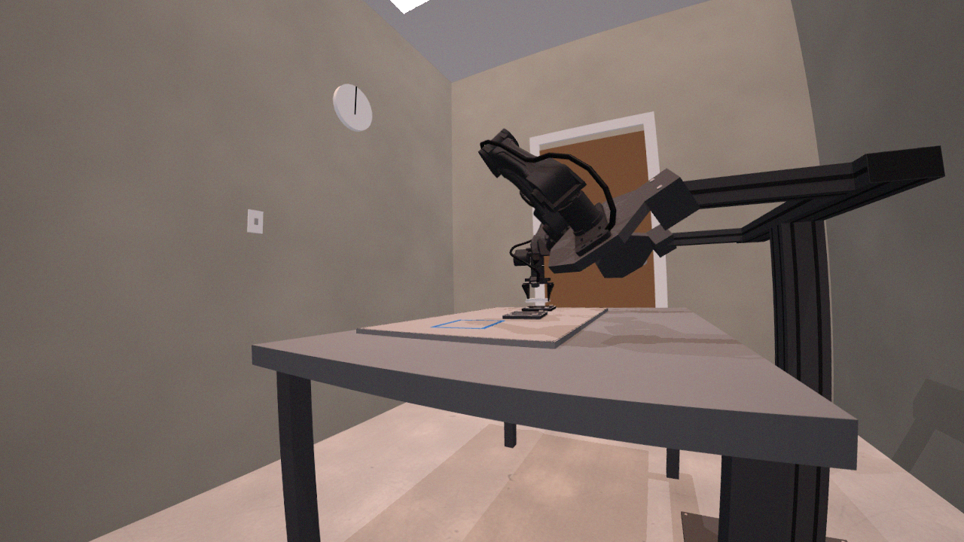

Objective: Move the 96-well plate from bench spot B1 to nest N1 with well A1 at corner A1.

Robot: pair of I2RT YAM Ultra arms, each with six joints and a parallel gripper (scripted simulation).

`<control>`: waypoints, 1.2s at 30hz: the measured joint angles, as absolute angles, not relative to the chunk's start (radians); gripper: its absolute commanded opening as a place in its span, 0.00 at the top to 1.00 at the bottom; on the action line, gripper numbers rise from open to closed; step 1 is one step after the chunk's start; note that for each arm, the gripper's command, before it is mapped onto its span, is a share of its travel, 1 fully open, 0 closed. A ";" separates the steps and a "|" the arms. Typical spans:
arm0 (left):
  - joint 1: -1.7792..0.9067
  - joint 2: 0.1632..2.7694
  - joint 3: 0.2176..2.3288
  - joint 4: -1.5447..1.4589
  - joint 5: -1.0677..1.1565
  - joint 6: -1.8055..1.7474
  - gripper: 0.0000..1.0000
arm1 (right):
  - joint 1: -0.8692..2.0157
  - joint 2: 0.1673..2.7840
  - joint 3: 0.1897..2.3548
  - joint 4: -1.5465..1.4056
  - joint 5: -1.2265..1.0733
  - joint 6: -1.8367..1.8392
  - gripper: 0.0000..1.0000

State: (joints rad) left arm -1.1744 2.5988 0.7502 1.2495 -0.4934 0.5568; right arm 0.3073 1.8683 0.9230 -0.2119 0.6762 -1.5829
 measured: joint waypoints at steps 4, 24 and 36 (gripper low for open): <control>-1.174 2.599 0.750 1.250 -0.493 0.557 0.00 | 0.299 1.889 0.923 -0.183 0.667 -1.600 0.19; -1.174 2.599 0.750 1.250 -0.493 0.557 0.00 | 0.273 1.933 0.931 -0.157 0.655 -1.628 0.19; -1.174 2.599 0.750 1.250 -0.493 0.557 0.00 | 0.271 1.934 0.933 -0.170 0.661 -1.628 0.00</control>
State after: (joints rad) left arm -1.1744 2.5988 0.7502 1.2495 -0.4934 0.5568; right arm 0.2710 1.9339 0.9329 -0.1703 0.6609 -1.6283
